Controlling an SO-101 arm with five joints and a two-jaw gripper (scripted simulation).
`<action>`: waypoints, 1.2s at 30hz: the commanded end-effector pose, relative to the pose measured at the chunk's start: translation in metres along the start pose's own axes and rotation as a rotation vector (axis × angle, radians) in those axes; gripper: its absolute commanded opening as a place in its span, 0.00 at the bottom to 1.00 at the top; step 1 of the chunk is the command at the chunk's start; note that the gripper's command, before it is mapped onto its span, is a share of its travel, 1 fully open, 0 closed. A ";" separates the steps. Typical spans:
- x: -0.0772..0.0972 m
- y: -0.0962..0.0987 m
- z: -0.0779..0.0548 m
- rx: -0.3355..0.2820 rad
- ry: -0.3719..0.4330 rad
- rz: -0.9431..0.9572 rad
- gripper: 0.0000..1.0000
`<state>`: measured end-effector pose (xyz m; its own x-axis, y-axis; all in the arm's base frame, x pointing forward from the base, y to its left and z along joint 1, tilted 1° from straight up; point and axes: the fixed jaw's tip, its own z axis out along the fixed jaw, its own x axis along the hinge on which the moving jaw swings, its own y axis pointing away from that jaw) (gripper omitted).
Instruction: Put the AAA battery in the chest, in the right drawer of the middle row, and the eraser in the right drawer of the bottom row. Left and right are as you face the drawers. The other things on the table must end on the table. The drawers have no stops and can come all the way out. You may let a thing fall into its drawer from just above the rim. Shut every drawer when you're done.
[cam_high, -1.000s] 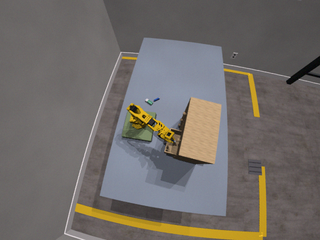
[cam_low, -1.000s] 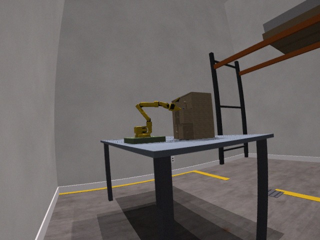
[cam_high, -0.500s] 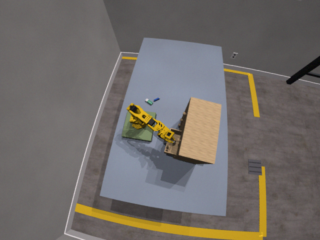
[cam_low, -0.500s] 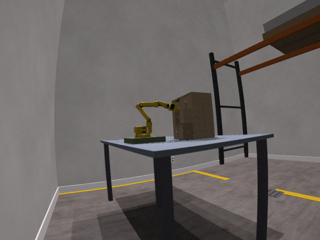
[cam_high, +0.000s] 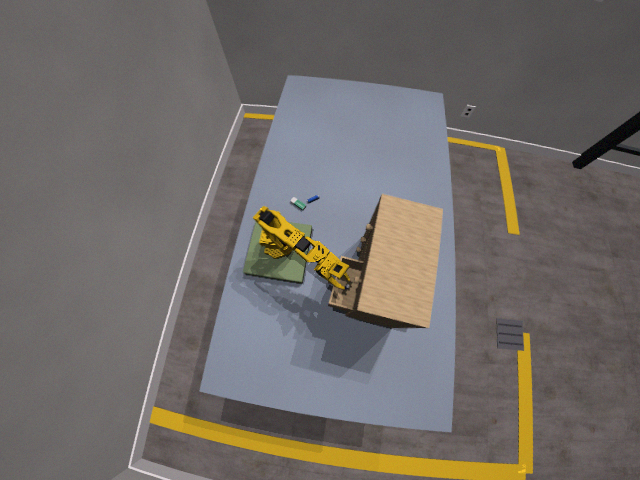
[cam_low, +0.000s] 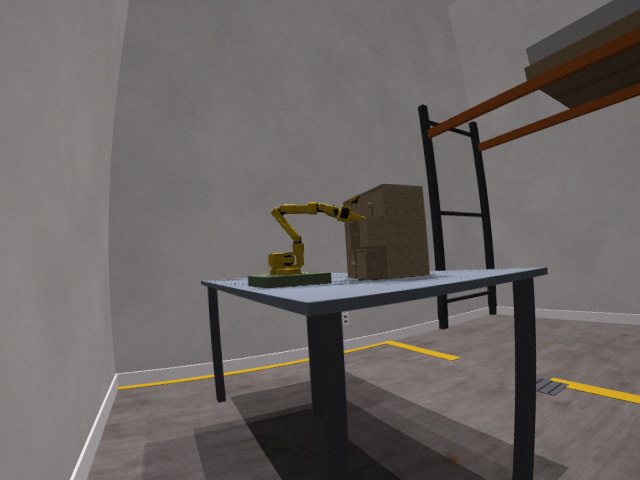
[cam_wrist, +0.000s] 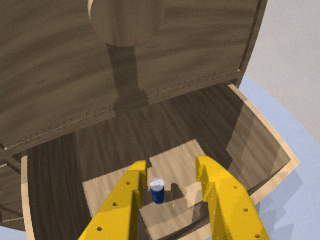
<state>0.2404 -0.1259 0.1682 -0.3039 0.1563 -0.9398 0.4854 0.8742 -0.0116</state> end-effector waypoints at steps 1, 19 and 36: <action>0.002 0.000 -0.001 -0.001 -0.002 0.001 0.15; -0.003 0.000 -0.002 -0.001 -0.002 0.000 0.23; -0.032 0.000 -0.013 -0.002 -0.001 -0.006 0.23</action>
<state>0.2386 -0.1248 0.2032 -0.2904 0.1488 -0.9453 0.4855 0.8741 -0.0116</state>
